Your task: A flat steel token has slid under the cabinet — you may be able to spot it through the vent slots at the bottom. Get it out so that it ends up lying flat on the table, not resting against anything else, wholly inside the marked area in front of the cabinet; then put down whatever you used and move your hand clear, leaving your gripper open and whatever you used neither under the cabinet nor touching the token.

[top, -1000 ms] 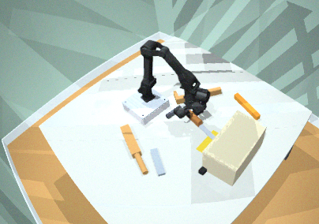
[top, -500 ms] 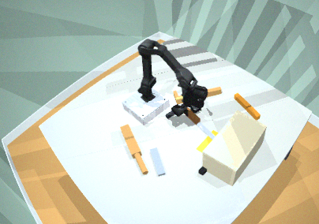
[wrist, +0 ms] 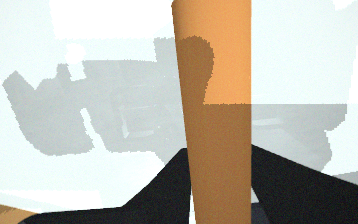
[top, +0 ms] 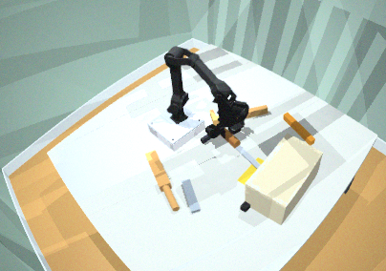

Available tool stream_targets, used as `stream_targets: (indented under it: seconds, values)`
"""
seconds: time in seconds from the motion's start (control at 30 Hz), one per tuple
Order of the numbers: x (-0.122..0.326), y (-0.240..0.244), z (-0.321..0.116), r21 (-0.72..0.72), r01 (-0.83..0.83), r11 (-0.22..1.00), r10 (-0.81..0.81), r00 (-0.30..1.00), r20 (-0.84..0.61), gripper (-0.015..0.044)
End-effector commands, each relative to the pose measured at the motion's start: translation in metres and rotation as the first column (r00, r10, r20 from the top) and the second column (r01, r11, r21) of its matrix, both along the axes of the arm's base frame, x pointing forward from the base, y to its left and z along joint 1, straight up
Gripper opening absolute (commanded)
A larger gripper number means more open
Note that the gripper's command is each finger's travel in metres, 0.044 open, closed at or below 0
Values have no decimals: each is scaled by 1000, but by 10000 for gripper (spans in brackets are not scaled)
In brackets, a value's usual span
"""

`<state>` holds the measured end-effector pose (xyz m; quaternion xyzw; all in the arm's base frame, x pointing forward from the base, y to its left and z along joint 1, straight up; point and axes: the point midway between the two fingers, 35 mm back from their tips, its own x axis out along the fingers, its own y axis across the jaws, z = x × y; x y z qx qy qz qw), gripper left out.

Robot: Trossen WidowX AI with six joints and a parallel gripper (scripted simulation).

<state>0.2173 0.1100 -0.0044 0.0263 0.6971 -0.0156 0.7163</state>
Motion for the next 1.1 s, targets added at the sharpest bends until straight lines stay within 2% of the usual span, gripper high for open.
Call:
stream_targets:
  seconds: [0.0,1.07]
  values:
    - [0,0,0,0,-7,1000,7,1000,0,0]
    - [0,0,2,-7,-253,967,253,967,0,0]
